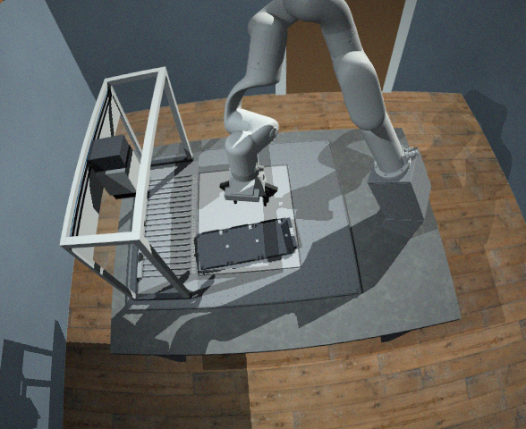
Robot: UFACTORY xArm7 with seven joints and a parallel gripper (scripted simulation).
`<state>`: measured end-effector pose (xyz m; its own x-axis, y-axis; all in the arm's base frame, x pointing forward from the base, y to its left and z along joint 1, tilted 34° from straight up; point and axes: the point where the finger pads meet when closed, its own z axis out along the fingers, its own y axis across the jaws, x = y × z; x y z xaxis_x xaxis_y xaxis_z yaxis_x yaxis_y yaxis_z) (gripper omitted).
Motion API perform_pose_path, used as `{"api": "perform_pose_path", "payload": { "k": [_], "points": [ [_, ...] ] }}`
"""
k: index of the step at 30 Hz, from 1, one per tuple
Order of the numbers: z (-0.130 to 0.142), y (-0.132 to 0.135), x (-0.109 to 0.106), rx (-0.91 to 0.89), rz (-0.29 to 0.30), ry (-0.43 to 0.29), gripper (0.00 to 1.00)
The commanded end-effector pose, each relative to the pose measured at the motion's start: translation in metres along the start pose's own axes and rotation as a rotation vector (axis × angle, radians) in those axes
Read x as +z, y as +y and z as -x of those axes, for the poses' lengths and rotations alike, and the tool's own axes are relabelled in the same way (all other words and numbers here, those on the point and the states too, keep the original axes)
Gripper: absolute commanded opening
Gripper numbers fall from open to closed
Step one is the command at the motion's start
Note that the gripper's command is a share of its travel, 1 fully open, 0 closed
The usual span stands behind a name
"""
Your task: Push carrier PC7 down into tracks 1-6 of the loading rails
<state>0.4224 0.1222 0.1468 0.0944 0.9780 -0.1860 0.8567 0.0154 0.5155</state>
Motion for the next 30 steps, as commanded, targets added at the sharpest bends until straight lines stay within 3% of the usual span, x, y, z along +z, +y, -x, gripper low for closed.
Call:
{"api": "perform_pose_path", "payload": {
  "k": [1,9,15,30],
  "points": [
    [0.003,0.016,0.012,-0.083,0.015,0.007,1.0],
    [0.009,0.029,0.025,-0.11,0.018,0.008,1.0],
    [0.021,0.046,0.045,-0.204,0.029,0.008,1.0],
    [0.021,0.046,0.046,-0.204,0.029,0.008,1.0]
  ]
}}
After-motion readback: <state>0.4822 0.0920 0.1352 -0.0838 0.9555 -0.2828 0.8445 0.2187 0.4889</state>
